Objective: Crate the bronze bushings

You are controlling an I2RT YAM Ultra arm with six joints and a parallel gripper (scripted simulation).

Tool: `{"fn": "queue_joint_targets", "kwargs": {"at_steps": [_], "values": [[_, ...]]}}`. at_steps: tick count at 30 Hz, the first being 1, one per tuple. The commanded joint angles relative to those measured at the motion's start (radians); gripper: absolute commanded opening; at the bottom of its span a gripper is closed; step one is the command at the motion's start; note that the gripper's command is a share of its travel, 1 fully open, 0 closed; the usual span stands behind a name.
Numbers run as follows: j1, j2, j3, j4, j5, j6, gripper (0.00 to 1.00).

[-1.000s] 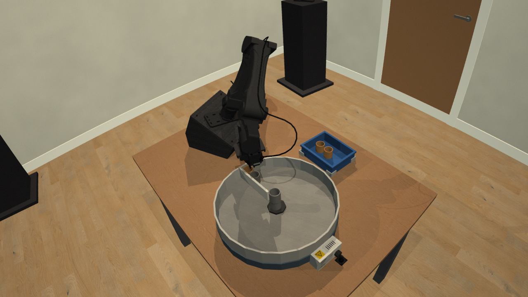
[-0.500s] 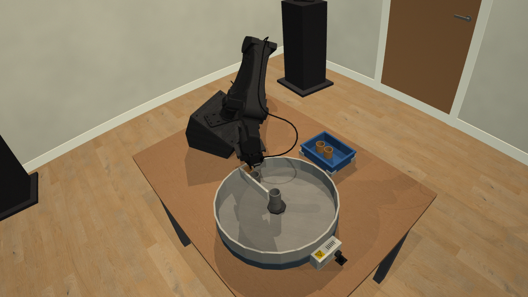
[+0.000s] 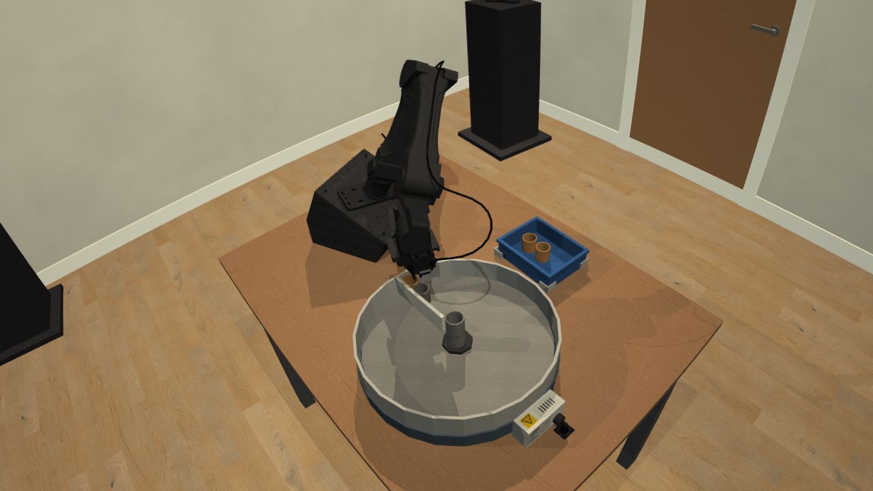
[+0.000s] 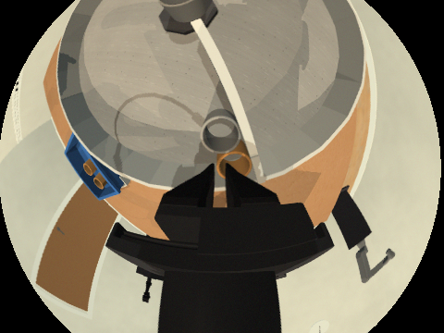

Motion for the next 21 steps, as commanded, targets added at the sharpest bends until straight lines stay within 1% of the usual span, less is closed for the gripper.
{"fn": "queue_joint_targets", "kwargs": {"at_steps": [1,17,21], "values": [[-0.001,-0.025,0.035,-0.009,0.010,0.009,0.13],[-0.001,-0.025,0.035,-0.008,0.010,0.009,0.13],[0.010,0.002,0.029,0.024,0.012,0.014,0.13]]}}
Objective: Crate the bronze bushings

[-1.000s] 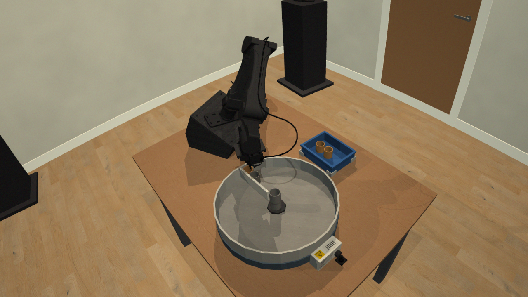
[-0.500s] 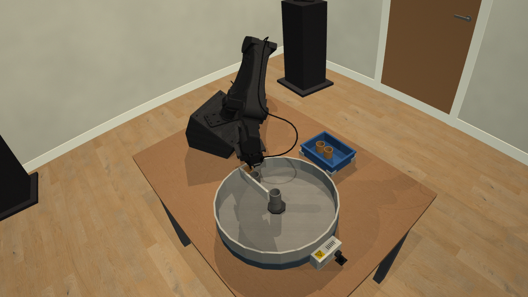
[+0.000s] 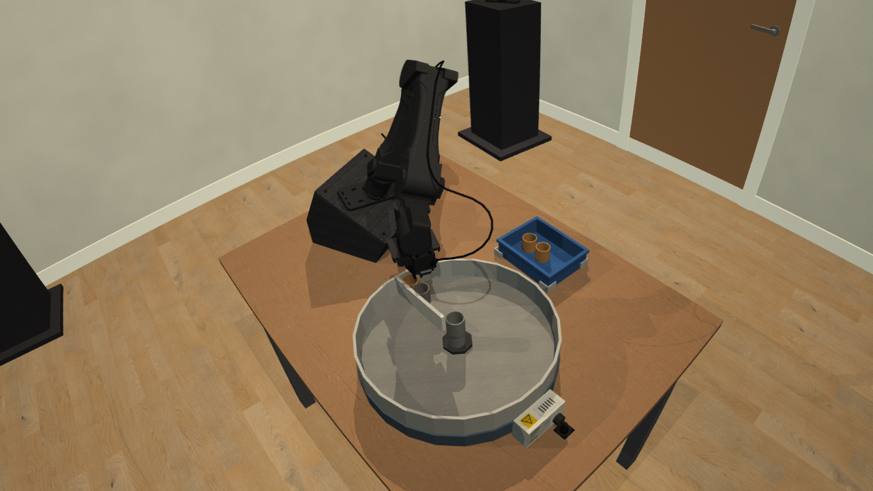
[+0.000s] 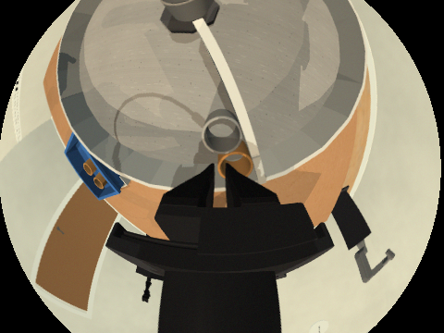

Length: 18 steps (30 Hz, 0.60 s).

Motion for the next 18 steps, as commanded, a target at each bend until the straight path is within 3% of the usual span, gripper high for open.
{"fn": "queue_joint_targets", "kwargs": {"at_steps": [1,5,7,8,11,18], "values": [[0.006,0.015,0.005,0.030,0.012,0.014,0.13],[0.018,0.013,-0.034,0.061,0.015,0.025,0.13],[0.018,0.013,-0.034,0.061,0.015,0.025,0.13],[0.003,0.003,0.004,0.067,0.016,0.028,0.13],[0.020,0.031,-0.033,0.081,0.017,0.032,0.13],[0.017,0.004,-0.037,0.083,0.015,0.033,0.13]]}}
